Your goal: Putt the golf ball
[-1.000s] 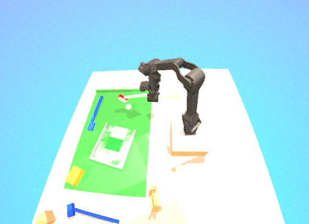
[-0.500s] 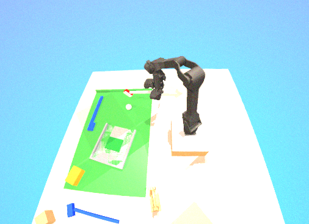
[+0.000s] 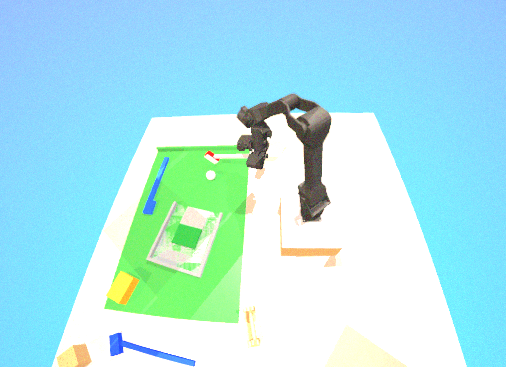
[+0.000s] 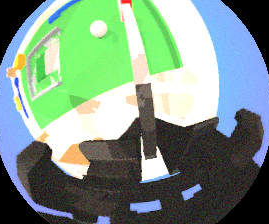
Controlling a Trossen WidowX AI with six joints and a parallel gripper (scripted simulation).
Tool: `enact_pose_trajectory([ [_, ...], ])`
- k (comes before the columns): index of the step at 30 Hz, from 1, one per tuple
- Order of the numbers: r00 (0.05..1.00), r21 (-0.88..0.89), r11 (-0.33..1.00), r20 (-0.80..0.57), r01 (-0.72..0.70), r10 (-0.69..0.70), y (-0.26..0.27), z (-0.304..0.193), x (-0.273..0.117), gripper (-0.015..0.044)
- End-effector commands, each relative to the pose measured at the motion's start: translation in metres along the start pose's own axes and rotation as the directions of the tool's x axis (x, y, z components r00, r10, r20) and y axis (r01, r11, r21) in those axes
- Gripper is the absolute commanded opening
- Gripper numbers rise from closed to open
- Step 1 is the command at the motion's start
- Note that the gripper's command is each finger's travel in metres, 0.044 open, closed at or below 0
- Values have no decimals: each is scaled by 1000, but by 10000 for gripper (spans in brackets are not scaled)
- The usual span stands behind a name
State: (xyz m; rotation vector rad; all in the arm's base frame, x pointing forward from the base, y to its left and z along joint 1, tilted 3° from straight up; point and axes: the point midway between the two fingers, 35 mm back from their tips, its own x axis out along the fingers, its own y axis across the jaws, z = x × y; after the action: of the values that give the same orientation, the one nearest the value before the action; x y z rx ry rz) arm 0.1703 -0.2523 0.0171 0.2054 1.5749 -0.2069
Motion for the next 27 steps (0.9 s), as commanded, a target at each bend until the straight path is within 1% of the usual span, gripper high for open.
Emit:
enact_pose_trajectory([
  [1,1000,4,1000,-7,-6,7,1,-2,9,0],
  [11,1000,4,1000,-7,-7,7,2,-2,24,0],
  [23,1000,1,1000,-4,-4,4,1,-1,21,0],
  [27,1000,2,1000,-5,-4,4,-7,-1,22,0],
])
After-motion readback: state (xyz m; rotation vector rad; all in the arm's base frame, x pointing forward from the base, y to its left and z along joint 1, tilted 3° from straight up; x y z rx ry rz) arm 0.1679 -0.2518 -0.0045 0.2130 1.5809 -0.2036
